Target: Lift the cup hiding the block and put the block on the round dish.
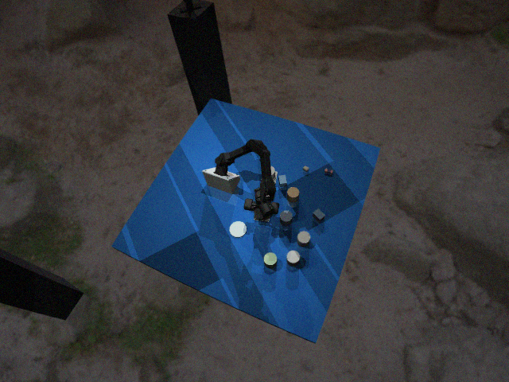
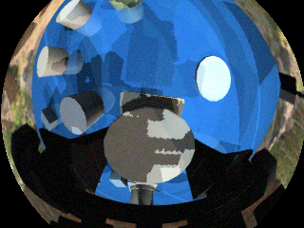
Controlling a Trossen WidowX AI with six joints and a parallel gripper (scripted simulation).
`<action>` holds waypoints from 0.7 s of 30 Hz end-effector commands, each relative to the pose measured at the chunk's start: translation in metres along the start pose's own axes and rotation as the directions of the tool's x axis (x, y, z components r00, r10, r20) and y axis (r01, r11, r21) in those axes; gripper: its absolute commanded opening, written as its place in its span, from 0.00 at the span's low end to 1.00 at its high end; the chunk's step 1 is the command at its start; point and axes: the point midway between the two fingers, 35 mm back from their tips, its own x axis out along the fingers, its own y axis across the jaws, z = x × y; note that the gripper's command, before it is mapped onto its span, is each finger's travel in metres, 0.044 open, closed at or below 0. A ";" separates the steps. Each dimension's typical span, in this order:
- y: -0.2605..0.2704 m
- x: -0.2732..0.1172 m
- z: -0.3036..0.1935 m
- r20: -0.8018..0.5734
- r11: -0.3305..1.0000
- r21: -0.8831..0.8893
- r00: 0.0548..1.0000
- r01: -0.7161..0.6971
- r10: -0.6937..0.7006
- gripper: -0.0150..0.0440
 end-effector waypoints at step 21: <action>0.003 -0.035 0.005 0.022 1.000 -0.014 1.000 -0.007 0.008 0.25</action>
